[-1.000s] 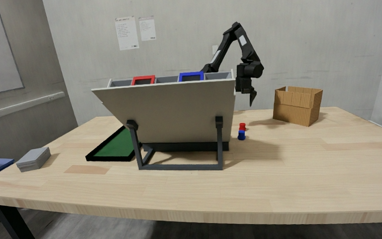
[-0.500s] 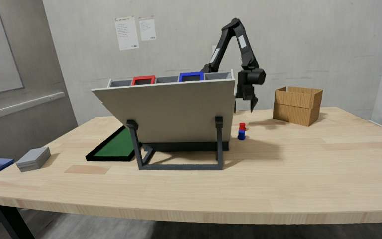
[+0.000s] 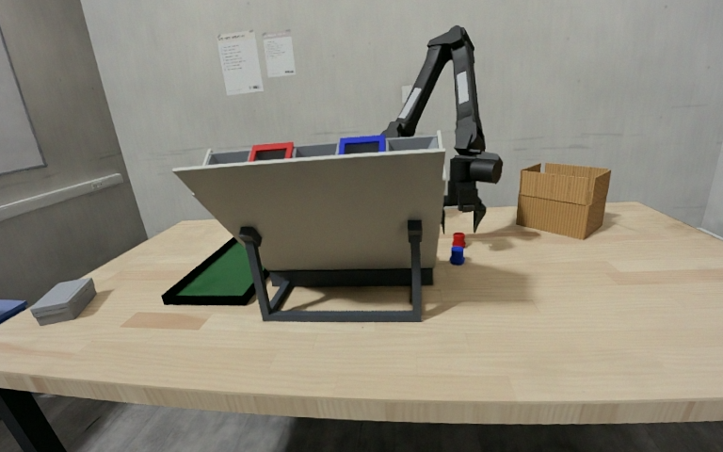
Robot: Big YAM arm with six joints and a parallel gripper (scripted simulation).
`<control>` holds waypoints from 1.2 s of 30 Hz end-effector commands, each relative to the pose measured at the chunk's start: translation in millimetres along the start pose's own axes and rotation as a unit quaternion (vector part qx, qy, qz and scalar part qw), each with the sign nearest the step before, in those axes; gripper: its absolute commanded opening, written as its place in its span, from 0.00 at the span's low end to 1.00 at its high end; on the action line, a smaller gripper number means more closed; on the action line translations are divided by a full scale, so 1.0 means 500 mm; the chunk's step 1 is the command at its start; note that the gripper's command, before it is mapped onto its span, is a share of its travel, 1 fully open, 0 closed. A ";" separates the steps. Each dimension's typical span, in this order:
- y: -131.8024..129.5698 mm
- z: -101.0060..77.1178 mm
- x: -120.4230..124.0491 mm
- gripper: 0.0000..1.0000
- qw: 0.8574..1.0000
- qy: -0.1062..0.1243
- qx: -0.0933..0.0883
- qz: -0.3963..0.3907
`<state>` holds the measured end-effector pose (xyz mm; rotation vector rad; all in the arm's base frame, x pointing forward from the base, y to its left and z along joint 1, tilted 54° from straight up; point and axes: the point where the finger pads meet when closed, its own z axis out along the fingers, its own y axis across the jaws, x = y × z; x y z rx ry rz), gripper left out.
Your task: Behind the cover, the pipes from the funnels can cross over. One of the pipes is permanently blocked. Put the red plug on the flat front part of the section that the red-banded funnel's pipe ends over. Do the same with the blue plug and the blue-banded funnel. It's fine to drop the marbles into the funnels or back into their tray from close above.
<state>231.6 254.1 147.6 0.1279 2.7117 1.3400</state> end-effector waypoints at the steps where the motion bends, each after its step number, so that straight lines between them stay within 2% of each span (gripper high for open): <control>1: 0.011 -0.001 -0.005 0.87 1.000 -0.007 -0.008 0.005; 10: 0.011 -0.001 -0.005 0.87 1.000 -0.009 -0.012 0.007; 25: 0.011 0.051 -0.004 0.87 1.000 -0.009 -0.008 0.003; 36: 0.009 0.057 -0.001 0.87 1.000 -0.009 -0.011 0.007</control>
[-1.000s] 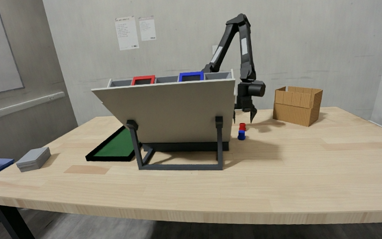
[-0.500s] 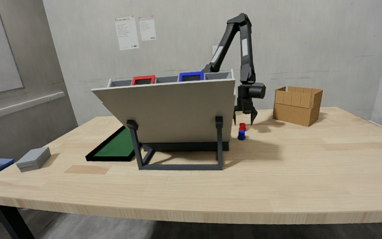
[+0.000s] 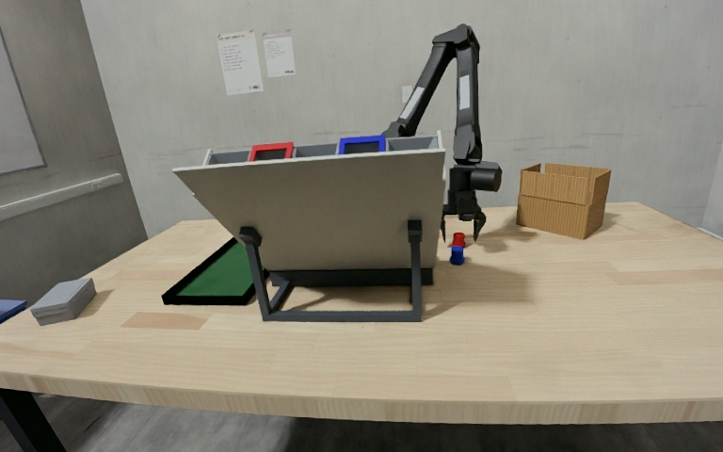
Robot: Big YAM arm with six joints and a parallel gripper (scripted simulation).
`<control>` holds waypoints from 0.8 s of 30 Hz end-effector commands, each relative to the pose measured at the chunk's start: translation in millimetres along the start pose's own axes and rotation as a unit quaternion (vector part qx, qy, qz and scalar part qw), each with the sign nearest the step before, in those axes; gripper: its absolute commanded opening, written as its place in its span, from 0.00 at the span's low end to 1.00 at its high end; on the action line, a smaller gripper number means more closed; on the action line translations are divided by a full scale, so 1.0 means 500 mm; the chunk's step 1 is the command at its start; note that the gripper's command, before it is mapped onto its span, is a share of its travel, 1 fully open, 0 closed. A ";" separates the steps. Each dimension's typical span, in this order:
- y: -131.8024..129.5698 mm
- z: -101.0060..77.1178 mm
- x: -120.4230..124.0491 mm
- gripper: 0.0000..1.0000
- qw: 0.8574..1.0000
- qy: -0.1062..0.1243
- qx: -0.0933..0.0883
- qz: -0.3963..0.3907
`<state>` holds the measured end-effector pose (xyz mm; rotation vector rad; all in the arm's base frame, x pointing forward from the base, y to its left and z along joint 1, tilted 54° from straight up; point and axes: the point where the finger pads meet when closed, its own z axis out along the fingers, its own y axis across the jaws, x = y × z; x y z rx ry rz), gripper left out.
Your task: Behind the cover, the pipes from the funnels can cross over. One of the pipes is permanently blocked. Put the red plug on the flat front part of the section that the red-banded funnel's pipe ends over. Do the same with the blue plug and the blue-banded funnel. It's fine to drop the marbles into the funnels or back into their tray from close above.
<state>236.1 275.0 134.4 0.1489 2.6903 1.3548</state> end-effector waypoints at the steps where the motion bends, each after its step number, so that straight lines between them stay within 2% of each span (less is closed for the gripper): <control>1: 0.004 0.007 0.001 0.87 1.000 0.000 -0.004 0.003; 8: 0.003 0.011 0.003 0.87 1.000 0.000 -0.005 0.005; 9: 0.008 0.000 -0.005 0.00 1.000 -0.005 -0.007 -0.001; 24: 0.008 0.000 -0.005 0.00 1.000 -0.005 -0.007 -0.001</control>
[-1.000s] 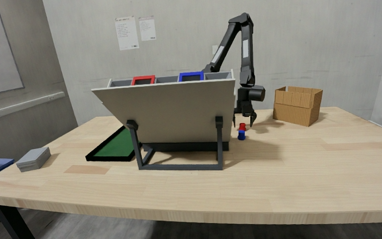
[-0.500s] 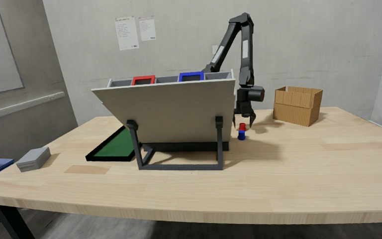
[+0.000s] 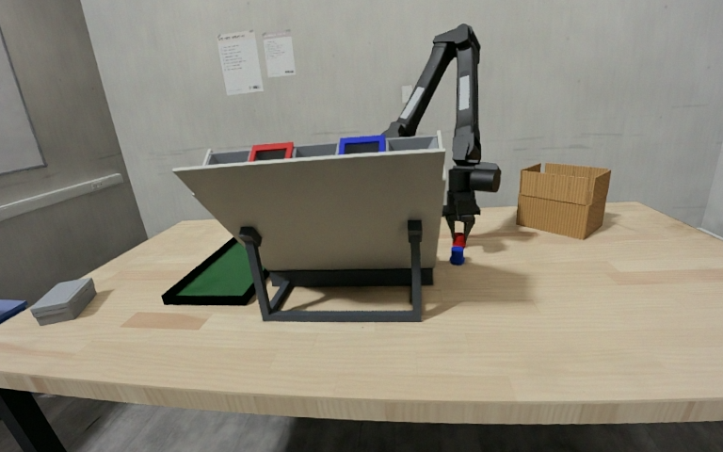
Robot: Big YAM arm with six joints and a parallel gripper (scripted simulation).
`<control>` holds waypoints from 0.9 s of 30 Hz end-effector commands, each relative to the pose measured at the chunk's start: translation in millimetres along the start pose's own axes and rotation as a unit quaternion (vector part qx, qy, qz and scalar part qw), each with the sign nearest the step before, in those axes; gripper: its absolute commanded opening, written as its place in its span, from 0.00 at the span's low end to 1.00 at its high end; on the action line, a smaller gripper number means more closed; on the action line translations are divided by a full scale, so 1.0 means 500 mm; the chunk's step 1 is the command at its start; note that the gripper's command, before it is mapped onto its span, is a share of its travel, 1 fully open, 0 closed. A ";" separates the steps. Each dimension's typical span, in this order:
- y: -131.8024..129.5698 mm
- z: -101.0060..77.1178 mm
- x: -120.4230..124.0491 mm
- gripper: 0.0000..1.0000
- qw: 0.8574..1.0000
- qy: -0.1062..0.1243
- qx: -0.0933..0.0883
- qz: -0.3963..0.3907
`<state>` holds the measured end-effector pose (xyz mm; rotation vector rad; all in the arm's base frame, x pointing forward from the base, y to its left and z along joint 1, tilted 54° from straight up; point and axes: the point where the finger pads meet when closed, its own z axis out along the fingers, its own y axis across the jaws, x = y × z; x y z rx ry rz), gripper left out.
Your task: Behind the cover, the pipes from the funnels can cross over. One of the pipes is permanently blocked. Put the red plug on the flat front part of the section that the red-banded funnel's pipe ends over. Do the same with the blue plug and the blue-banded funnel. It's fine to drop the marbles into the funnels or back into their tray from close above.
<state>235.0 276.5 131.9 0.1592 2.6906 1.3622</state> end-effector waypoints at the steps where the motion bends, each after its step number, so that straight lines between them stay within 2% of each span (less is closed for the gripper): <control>1: 0.011 -0.005 -0.007 0.00 1.000 -0.005 -0.005 -0.005; 18: 0.010 -0.004 -0.006 0.00 1.000 -0.005 -0.005 -0.004; 27: 0.008 -0.143 -0.005 0.00 1.000 -0.005 -0.005 -0.004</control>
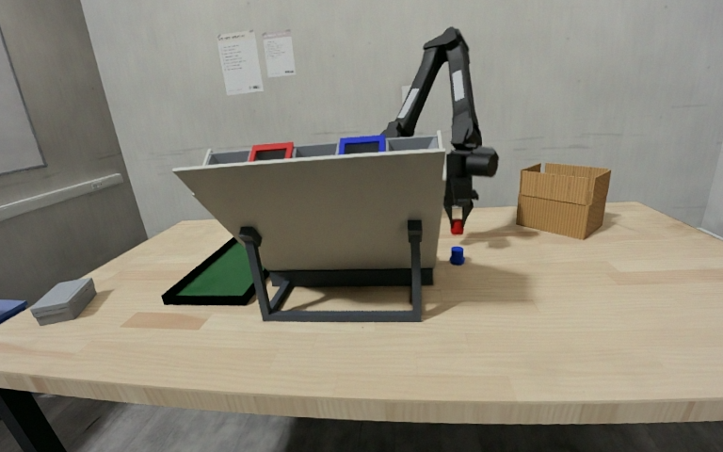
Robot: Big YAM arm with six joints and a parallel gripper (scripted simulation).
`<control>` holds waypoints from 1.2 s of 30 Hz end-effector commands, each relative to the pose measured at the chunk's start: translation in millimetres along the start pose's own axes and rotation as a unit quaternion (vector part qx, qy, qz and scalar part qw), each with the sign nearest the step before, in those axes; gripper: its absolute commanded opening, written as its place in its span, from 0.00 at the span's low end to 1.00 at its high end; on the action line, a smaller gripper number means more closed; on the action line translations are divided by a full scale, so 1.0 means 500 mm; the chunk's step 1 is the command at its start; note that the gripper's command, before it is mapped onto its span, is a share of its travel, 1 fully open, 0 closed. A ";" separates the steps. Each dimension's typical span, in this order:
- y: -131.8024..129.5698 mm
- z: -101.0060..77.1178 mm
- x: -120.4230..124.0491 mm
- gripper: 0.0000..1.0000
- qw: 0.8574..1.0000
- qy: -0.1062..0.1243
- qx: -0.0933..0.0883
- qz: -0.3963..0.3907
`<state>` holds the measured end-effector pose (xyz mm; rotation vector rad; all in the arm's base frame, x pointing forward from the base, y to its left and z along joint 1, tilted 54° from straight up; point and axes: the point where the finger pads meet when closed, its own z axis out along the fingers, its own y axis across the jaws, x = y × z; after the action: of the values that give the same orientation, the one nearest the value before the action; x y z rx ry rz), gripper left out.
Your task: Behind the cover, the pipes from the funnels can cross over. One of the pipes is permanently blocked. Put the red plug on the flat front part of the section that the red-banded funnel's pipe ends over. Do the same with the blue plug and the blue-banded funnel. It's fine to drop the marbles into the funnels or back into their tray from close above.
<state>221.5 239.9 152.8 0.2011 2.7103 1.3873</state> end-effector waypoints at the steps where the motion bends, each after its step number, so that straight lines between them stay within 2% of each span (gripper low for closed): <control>1: 0.019 -0.072 -0.017 0.00 1.000 -0.013 -0.002 -0.023; 6: 0.018 -0.149 -0.015 0.00 1.000 -0.013 -0.002 -0.023; 36: 0.022 -0.151 -0.017 0.00 1.000 -0.009 0.001 -0.021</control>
<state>210.0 184.0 188.3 0.1803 2.7181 1.3655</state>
